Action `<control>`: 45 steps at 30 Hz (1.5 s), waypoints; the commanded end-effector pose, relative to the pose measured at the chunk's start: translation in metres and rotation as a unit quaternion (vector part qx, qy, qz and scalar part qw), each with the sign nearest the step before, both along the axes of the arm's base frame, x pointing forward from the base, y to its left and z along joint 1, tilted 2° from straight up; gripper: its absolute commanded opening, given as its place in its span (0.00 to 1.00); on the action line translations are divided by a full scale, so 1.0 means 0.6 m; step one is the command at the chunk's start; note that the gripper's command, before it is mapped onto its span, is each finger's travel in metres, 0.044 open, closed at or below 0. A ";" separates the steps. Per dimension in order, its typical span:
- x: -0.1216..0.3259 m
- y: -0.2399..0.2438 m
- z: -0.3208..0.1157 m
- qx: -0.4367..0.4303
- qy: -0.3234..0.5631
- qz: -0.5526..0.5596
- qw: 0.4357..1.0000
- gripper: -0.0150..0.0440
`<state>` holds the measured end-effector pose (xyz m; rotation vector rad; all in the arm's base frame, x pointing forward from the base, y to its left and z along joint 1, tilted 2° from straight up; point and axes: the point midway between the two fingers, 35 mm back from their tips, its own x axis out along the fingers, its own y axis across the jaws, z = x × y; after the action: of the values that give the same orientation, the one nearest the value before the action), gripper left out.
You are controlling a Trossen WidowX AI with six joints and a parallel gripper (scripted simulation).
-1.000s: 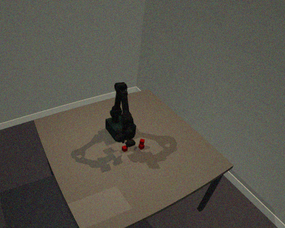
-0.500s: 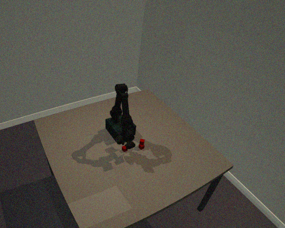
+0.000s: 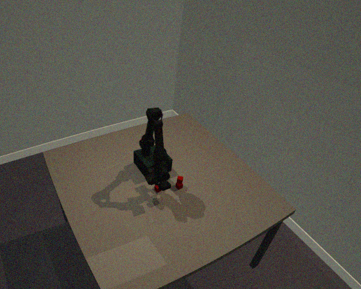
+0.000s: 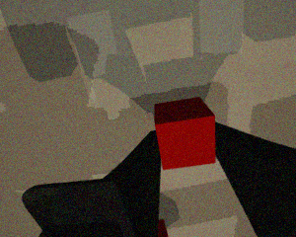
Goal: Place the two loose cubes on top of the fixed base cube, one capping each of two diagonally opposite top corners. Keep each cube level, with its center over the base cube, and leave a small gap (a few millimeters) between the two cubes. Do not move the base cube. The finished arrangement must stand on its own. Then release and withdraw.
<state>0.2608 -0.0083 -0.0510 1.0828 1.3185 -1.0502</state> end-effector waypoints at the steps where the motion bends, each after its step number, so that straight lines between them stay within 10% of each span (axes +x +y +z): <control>1: -0.001 -0.001 -0.002 -0.002 0.000 -0.002 1.000 0.43; 45: 0.005 0.001 0.181 -0.001 -0.001 0.012 1.000 0.43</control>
<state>0.2627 -0.0104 0.0546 1.0851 1.3174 -1.0516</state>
